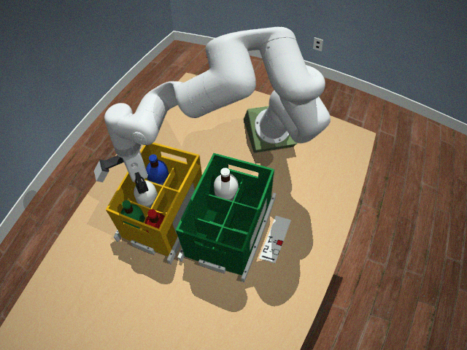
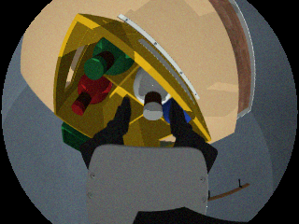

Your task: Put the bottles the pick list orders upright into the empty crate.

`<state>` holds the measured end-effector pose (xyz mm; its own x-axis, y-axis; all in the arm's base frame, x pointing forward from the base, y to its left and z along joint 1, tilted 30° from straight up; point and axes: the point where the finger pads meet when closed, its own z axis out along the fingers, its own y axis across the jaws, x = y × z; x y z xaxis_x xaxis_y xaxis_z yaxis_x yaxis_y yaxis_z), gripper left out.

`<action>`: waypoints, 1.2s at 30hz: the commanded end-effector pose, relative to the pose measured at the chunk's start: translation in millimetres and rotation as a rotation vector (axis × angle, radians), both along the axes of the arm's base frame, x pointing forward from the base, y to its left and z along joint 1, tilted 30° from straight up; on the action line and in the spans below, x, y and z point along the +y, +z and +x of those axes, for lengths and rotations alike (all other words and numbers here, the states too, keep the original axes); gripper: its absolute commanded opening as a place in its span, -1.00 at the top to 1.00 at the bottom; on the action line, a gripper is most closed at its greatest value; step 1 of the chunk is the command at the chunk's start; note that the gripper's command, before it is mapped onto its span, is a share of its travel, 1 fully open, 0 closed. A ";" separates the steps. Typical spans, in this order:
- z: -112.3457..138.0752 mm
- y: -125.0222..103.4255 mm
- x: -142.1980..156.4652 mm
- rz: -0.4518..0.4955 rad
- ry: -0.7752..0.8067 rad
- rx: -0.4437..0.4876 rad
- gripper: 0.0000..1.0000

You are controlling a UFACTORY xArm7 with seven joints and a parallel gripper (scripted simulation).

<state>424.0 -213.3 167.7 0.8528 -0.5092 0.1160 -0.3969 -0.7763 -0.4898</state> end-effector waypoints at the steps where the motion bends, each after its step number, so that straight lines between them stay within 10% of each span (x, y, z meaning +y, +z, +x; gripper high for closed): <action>1: 2.4 -3.5 0.4 -0.003 -0.003 -0.003 -0.29; 16: 4.0 -7.6 2.1 -0.003 -0.003 -0.003 -0.29; 17: 2.9 -4.7 0.9 -0.003 -0.003 -0.003 1.00; 36: 2.9 -4.7 0.9 -0.003 -0.003 -0.003 1.00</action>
